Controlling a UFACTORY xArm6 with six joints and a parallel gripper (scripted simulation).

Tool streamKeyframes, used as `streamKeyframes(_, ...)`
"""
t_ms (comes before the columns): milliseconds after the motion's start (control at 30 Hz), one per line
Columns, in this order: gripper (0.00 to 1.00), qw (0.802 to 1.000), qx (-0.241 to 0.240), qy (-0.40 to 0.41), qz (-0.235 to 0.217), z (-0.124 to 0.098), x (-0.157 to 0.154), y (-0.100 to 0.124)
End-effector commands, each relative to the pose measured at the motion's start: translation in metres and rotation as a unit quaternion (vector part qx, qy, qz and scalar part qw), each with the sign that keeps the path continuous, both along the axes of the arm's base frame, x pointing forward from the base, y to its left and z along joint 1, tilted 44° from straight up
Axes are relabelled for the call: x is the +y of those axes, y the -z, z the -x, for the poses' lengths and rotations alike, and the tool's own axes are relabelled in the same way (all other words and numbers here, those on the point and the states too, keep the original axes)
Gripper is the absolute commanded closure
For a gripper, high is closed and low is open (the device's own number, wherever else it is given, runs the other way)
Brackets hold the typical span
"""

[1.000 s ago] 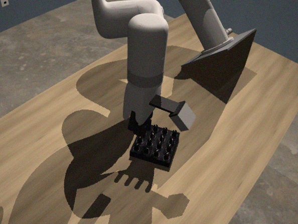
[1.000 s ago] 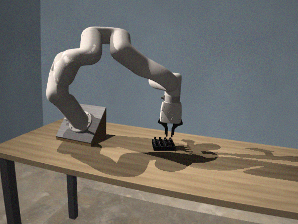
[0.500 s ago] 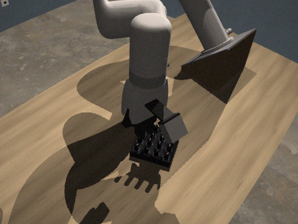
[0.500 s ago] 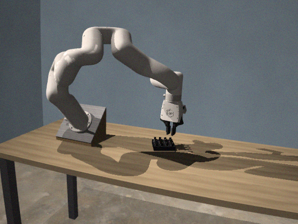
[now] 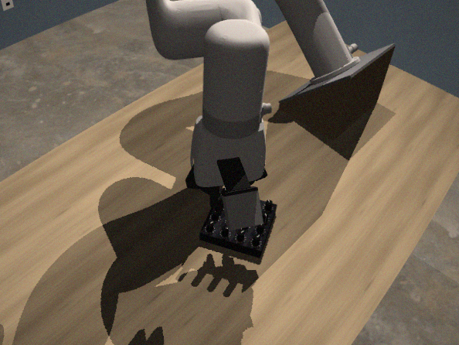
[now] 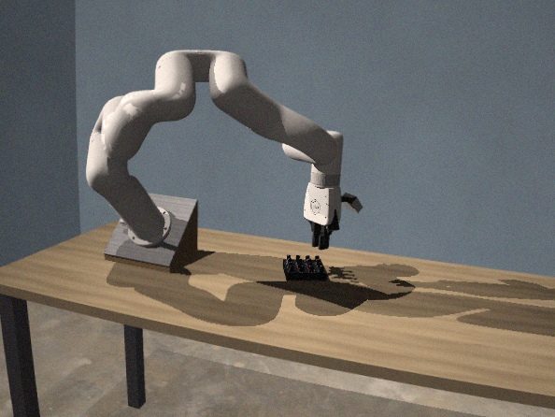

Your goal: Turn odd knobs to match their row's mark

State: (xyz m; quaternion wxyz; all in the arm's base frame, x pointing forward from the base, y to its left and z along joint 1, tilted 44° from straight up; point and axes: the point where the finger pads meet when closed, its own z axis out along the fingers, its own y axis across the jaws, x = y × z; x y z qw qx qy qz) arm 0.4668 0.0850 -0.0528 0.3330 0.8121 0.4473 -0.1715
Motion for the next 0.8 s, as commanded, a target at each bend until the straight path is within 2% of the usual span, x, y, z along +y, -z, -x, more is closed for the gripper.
streamKeyframes(0,0.81,0.997,-0.058,0.053,-0.001,-0.0022,0.0054,-0.0001)
streamKeyframes(167,0.81,0.990,-0.100,0.097,-0.002,-0.0030,0.0086,0.0008)
streamKeyframes(767,0.81,0.989,-0.104,0.101,-0.002,-0.0030,0.0090,0.0009)
